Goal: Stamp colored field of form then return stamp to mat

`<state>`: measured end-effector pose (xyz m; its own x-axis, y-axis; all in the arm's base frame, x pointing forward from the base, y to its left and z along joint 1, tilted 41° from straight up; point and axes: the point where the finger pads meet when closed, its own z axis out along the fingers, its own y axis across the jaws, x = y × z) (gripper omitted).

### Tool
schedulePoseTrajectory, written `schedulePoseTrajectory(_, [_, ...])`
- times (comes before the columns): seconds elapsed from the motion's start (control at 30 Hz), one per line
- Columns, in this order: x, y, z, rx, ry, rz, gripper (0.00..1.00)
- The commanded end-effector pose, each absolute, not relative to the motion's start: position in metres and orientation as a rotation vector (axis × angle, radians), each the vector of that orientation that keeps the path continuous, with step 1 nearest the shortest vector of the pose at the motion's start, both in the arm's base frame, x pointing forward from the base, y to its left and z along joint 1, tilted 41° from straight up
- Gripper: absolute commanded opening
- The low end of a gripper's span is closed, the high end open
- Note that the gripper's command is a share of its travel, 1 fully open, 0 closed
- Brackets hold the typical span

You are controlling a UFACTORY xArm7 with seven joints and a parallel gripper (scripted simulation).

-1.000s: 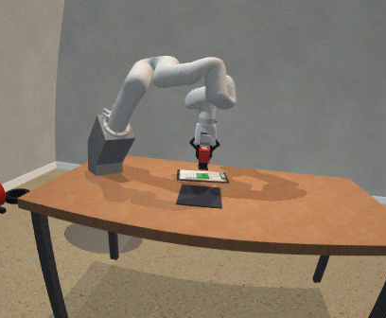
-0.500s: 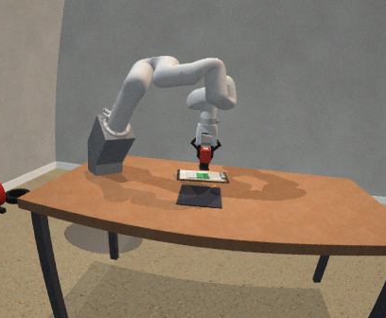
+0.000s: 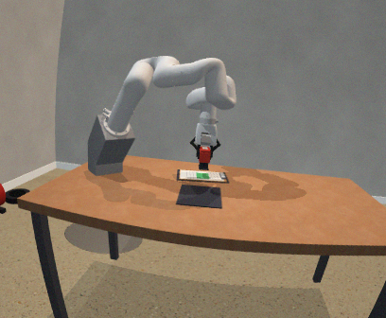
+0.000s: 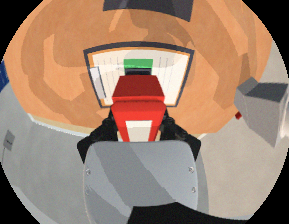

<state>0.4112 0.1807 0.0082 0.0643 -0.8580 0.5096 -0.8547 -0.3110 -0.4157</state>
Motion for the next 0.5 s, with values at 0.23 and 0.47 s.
schedulePoseTrajectory(0.23, [0.4114,0.1822,0.0086,-2.287,1.838,-1.100,0.33])
schedulePoseTrajectory(0.47, [0.4141,0.1801,0.0047,-2.287,1.838,-1.100,0.33])
